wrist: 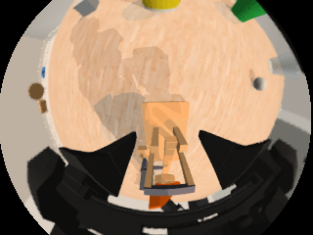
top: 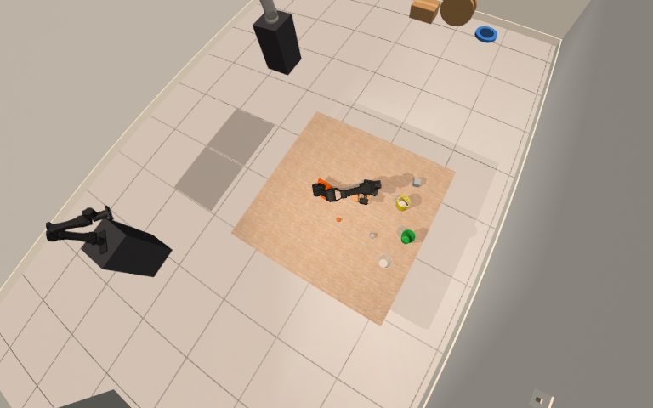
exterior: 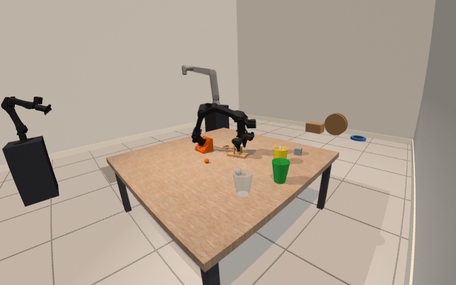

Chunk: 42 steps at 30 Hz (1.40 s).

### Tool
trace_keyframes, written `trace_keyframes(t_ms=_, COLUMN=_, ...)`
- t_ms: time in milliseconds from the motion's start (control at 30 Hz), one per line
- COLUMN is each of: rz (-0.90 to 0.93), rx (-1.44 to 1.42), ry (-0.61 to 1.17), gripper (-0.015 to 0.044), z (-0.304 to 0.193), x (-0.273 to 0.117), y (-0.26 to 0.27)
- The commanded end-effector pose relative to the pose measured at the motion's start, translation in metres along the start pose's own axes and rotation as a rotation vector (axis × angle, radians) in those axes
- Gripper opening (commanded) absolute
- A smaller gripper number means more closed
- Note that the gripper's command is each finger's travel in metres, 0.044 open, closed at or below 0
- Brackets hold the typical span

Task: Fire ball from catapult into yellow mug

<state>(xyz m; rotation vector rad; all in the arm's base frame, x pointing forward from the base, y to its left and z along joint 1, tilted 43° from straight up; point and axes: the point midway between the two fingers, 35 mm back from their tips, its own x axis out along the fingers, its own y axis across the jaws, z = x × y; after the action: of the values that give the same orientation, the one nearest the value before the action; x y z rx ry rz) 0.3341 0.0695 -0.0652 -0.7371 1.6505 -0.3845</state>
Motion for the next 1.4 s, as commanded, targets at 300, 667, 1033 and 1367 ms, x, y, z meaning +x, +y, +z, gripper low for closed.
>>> trace_keyframes(t_ms=300, rz=-0.008, rx=-0.011, ry=0.009, gripper=0.044, z=-0.004, x=0.021, y=0.001)
trace_keyframes(t_ms=667, rz=-0.002, rx=-0.002, ry=0.003, gripper=0.0256, z=-0.002, x=0.018, y=0.0)
trace_keyframes(t_ms=1033, rz=-0.002, rx=-0.002, ry=0.003, gripper=0.0085, z=-0.002, x=0.015, y=0.0)
trace_keyframes(t_ms=1367, rz=-0.001, rx=-0.005, ry=0.005, gripper=0.0, z=-0.001, x=-0.03, y=0.001)
